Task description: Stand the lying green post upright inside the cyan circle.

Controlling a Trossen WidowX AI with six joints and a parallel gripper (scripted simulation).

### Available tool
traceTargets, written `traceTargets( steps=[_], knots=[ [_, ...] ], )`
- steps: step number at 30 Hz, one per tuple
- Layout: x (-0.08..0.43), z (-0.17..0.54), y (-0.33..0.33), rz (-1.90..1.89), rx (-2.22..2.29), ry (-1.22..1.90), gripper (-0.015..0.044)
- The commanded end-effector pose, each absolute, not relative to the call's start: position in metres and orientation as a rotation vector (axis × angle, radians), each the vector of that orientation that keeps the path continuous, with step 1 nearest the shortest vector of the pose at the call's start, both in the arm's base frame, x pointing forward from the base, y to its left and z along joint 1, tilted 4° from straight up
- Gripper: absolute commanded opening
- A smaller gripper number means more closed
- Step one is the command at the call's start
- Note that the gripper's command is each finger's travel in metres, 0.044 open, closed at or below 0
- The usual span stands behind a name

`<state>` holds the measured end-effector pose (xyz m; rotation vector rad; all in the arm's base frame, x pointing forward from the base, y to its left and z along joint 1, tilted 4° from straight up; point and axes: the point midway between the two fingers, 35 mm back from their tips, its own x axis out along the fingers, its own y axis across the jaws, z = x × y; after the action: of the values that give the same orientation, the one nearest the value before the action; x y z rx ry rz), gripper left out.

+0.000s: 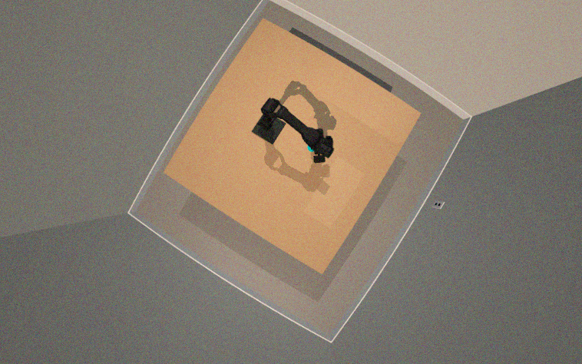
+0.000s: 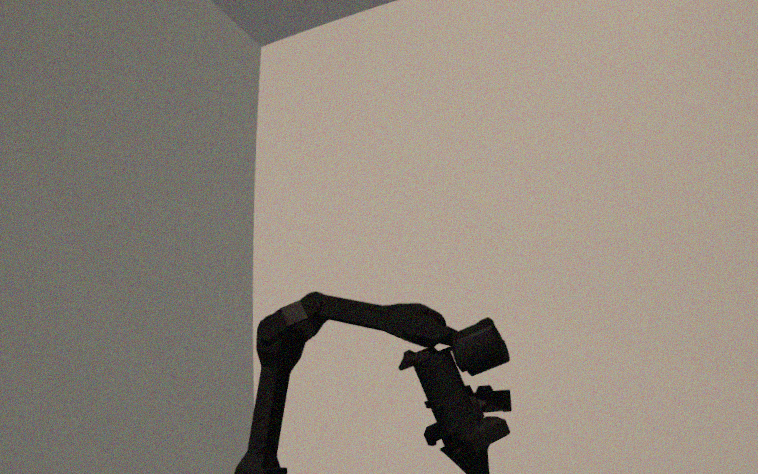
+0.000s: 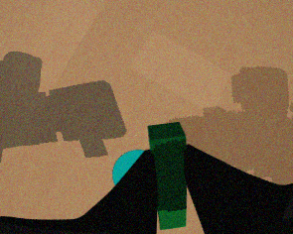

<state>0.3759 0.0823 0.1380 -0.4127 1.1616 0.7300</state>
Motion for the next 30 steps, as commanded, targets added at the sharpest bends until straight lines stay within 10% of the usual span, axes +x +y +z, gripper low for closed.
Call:
traceTargets(
  steps=[1,30],
  knots=[
    [0.379,0.138,0.082,0.727,-0.384,1.136,0.0023],
    [0.396,0.131,0.079,0.716,-0.25,0.964,0.0023]
  ],
)
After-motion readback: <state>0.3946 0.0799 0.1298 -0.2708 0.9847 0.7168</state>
